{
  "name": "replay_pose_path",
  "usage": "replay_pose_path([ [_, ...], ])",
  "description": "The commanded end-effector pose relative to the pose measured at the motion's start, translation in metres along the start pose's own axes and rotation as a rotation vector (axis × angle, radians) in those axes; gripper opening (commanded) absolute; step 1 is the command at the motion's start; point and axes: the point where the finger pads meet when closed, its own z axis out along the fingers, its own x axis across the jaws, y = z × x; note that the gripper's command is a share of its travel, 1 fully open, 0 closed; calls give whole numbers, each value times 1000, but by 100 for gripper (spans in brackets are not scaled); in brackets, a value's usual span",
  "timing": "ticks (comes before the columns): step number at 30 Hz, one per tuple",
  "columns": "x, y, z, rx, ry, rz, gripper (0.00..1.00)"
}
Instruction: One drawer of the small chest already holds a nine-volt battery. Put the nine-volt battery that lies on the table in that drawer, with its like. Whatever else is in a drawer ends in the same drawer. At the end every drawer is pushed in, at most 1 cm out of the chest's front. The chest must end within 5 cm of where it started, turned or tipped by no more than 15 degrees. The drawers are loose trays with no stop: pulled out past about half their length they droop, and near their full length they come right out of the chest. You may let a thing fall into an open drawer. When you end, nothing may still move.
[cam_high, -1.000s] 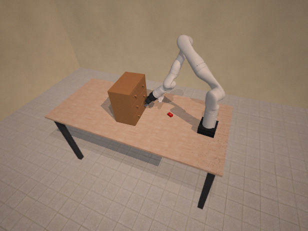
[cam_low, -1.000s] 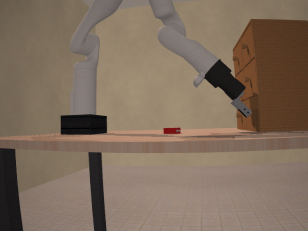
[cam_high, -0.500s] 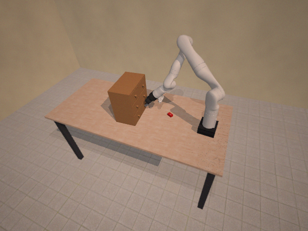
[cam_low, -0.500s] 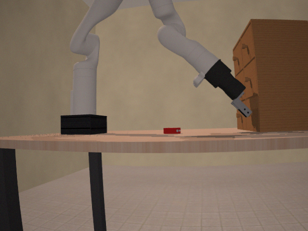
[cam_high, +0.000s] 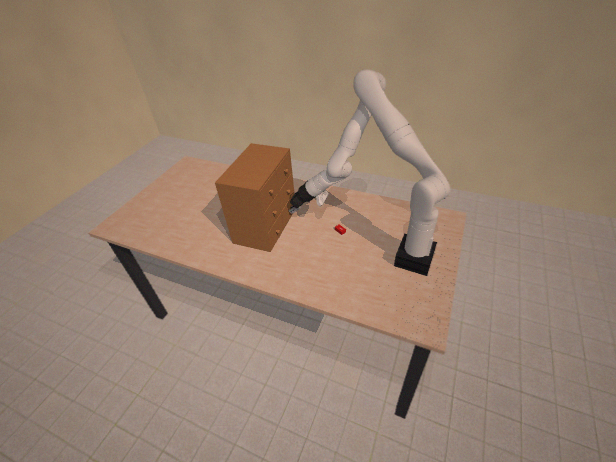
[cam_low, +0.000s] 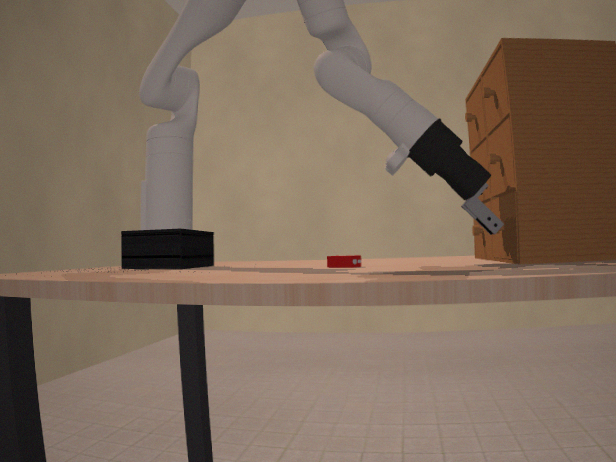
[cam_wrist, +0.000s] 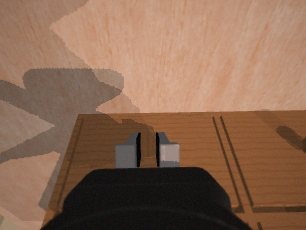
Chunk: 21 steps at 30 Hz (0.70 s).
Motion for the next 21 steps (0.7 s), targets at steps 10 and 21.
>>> replay_pose_path([
  [10, 0, 0, -2, -2, -1, -1, 37],
  [21, 0, -3, -4, -2, -1, -1, 37],
])
